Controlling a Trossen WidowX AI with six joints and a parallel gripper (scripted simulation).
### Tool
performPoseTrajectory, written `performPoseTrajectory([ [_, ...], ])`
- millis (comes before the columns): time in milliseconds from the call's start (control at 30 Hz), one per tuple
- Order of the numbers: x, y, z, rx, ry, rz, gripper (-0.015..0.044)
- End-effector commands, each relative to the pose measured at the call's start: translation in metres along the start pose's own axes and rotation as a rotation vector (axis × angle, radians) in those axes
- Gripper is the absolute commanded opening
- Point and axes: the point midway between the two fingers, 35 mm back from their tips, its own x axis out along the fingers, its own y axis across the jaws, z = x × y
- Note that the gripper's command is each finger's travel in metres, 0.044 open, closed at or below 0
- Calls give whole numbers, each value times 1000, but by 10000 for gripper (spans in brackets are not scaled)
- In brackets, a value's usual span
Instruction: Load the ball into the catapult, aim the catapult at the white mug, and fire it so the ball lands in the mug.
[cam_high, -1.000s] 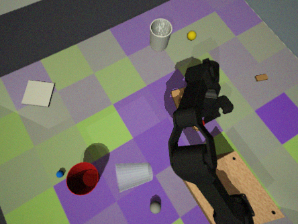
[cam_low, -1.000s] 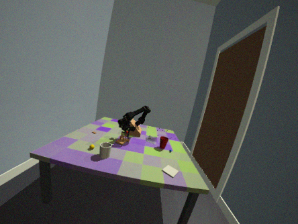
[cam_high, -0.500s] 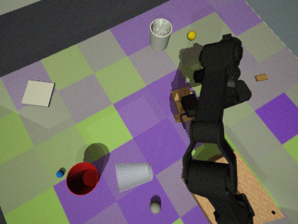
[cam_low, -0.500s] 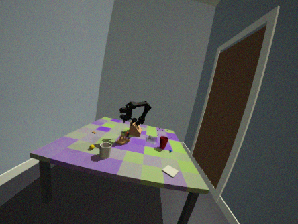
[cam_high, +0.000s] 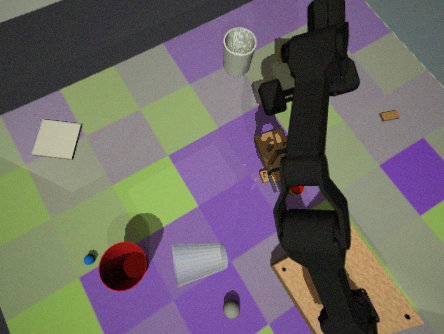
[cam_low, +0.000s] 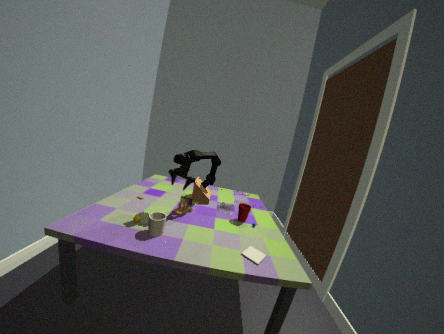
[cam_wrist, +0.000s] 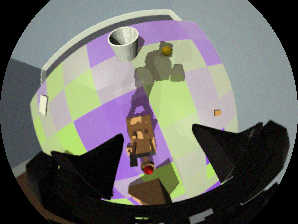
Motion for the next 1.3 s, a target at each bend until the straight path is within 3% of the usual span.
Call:
performPoseTrajectory([
  [0,-2,3,39,-3,-122,15,440],
  [433,-37,24,144,-78,-480,74,440],
  [1100,-39,26,148,-85,-493,73,440],
  [1267,-39,26,148,-85,-493,73,309],
])
